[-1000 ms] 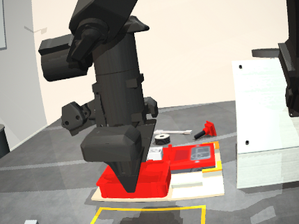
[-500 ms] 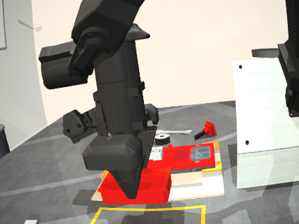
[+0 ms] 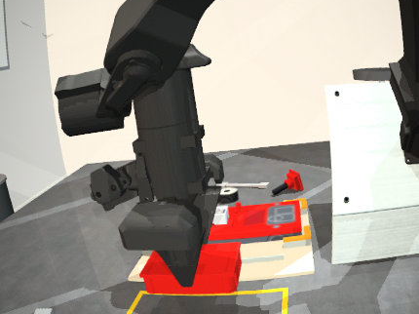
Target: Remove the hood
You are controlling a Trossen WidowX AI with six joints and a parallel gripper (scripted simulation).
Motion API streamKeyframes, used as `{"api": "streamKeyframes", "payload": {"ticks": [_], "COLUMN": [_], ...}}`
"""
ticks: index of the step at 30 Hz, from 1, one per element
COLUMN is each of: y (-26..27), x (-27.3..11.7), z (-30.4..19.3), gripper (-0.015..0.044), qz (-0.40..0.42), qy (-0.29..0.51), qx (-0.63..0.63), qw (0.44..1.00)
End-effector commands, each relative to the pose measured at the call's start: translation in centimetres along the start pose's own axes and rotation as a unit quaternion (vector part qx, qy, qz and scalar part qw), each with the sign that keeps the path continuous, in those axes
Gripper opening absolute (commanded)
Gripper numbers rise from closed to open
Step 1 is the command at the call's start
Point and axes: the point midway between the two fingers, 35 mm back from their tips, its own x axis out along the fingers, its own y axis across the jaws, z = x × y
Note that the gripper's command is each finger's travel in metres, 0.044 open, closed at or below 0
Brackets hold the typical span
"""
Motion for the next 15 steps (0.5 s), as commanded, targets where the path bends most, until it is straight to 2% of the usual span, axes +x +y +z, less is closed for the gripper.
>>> {"api": "streamKeyframes", "payload": {"ticks": [1, 15], "y": [-0.12, -0.09], "x": [0.39, 1.36], "z": [-0.07, -0.13], "gripper": [0.0000, 0.0000], "qz": [-0.002, -0.001], "qy": [0.000, 0.000], "qx": [0.003, 0.003], "qw": [1.000, 1.000]}}
